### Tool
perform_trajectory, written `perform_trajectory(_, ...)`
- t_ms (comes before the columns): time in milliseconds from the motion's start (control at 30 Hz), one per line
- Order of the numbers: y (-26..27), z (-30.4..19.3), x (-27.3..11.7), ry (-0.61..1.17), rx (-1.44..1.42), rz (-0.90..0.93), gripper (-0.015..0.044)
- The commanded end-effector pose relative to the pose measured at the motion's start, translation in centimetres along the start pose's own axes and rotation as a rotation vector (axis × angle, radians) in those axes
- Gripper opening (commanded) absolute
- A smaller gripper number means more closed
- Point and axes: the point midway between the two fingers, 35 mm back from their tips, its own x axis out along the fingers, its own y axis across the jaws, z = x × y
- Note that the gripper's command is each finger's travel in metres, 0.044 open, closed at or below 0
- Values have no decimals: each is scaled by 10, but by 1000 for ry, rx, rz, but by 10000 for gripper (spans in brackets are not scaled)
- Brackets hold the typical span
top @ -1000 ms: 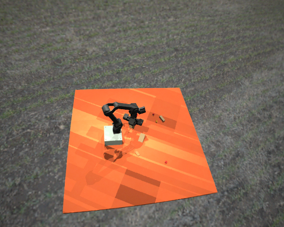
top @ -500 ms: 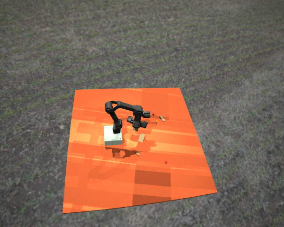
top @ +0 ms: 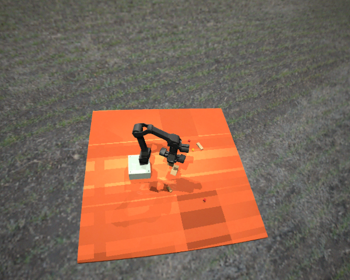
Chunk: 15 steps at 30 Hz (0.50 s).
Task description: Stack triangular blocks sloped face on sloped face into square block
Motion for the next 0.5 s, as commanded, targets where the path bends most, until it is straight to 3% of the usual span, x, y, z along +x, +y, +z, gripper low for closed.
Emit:
perform_trajectory(0, 11, 10, -4, 6, -1, 3, 0)
perform_trajectory(467, 38, 56, -13, 4, 6, 4, 0)
